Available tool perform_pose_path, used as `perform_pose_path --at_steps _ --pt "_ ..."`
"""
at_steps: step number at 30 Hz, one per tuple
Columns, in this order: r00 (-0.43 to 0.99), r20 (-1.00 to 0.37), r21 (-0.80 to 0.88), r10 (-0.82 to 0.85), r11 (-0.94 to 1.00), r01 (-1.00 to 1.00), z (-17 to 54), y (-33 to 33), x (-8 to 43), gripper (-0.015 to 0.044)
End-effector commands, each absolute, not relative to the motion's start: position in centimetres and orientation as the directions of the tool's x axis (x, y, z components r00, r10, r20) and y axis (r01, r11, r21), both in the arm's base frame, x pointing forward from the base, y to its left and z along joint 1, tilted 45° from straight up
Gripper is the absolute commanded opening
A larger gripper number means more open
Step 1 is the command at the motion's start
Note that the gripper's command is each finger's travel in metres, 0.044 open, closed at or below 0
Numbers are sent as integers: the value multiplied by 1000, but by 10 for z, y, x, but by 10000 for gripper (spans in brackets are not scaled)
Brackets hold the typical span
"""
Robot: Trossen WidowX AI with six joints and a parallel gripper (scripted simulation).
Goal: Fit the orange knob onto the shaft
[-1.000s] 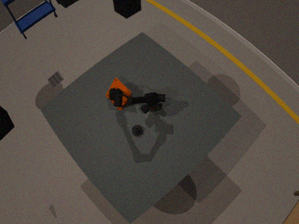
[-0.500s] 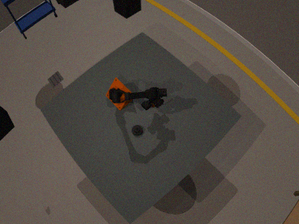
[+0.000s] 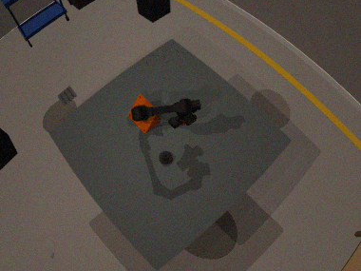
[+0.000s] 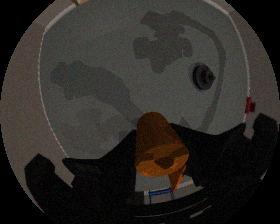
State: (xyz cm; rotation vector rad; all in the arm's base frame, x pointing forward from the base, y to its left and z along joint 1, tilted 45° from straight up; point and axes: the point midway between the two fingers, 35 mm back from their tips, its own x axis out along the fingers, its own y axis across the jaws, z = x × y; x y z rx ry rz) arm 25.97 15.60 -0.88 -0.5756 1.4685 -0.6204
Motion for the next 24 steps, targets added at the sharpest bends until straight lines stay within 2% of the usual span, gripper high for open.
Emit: perform_pose_path --at_steps 1,24 --pt "1 -724 -690 -690 723 43 -4 156 261 0" --pt "-2 -742 -670 -670 741 42 28 105 293 0"
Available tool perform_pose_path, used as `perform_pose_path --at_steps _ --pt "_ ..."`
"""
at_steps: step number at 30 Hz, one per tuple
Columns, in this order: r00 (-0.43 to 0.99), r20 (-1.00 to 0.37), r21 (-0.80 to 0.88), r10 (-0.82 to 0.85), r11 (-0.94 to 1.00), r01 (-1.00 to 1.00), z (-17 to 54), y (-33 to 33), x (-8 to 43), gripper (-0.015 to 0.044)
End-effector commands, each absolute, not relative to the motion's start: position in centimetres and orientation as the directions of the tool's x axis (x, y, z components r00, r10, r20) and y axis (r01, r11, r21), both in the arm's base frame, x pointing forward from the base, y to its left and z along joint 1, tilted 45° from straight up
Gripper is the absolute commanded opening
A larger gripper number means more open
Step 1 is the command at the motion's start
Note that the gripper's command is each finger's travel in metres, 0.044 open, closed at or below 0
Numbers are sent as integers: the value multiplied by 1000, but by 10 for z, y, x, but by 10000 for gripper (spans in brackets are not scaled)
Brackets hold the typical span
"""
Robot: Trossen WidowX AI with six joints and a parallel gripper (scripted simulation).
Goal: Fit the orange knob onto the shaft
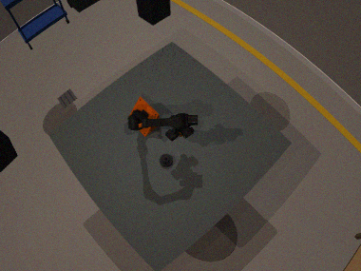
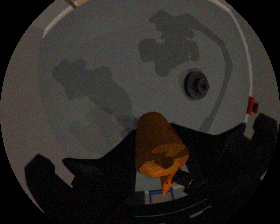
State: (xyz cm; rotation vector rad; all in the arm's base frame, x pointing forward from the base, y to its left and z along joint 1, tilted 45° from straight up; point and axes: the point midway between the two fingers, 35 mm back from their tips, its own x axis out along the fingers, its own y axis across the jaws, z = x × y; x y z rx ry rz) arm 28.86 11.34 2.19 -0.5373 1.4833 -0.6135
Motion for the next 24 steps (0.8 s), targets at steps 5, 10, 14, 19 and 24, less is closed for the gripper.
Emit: perform_pose_path --at_steps 5,10,14,19,24 --pt "0 -744 -668 -669 743 40 36 92 299 0" --pt "2 -744 -667 -668 744 39 43 79 304 0" --pt "4 -744 -668 -668 743 39 49 69 308 0" --pt "6 -743 -669 -670 742 38 57 56 312 0" --pt "8 -741 -671 -672 740 38 64 42 315 0"
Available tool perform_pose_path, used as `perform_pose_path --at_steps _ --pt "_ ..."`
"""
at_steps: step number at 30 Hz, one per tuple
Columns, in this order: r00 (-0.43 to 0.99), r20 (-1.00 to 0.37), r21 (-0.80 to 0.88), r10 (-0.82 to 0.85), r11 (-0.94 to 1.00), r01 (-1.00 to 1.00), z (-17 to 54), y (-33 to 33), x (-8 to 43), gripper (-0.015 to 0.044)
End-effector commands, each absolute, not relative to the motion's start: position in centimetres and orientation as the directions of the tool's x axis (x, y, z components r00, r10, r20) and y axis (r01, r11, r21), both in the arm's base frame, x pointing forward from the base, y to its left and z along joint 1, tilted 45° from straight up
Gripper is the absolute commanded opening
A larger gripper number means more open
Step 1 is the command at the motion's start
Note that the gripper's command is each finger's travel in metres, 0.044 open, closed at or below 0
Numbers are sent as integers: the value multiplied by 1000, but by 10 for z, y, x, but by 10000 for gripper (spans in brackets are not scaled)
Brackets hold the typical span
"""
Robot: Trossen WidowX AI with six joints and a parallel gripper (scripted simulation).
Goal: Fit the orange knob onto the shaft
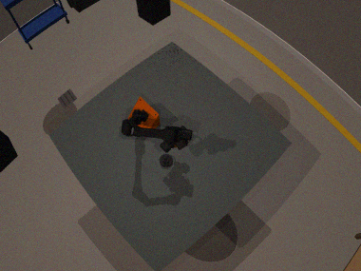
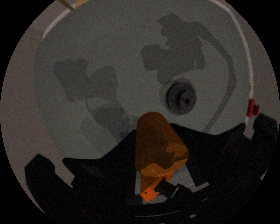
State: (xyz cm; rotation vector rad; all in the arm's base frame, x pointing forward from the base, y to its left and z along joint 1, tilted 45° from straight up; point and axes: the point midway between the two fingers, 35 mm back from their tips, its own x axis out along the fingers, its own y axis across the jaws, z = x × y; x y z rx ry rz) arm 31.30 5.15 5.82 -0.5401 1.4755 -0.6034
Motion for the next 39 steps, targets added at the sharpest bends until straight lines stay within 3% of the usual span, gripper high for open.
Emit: perform_pose_path --at_steps 1,27,39 --pt "8 -740 -672 -673 740 38 66 39 315 0" --pt "5 -714 -699 -700 714 42 105 -32 318 0" --pt "5 -713 -700 -701 713 43 88 -50 318 0"
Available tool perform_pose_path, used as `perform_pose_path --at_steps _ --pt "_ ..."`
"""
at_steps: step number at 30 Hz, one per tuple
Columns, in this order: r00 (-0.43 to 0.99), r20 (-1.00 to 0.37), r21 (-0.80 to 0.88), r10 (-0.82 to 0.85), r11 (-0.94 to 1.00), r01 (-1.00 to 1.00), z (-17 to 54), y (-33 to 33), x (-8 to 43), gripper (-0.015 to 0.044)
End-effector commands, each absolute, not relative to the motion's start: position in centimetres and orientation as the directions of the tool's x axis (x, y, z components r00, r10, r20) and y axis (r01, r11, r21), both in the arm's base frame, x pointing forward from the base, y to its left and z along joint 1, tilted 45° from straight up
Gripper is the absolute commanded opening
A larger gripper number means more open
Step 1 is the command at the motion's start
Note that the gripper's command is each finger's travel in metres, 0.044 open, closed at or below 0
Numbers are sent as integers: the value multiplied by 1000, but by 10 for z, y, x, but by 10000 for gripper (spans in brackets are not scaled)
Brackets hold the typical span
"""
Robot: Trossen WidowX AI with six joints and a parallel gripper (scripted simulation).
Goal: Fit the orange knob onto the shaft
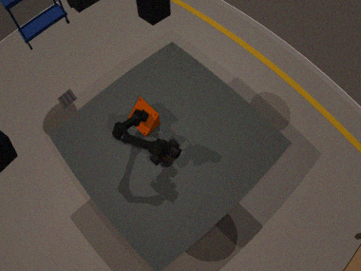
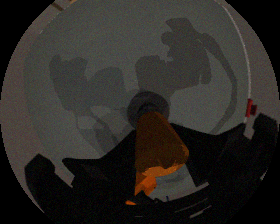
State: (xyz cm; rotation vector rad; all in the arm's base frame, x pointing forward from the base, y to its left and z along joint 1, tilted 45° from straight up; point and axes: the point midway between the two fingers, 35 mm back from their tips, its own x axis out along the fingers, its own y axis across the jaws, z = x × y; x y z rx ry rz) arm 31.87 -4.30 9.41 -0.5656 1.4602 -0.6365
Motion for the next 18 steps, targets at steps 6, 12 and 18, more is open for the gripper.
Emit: perform_pose_path --at_steps 6,12,18 --pt "5 -713 -700 -701 713 49 89 -50 318 0" --pt "5 -713 -700 -701 713 51 87 -52 318 0" --pt "5 -713 -700 -701 713 51 88 -52 317 0"
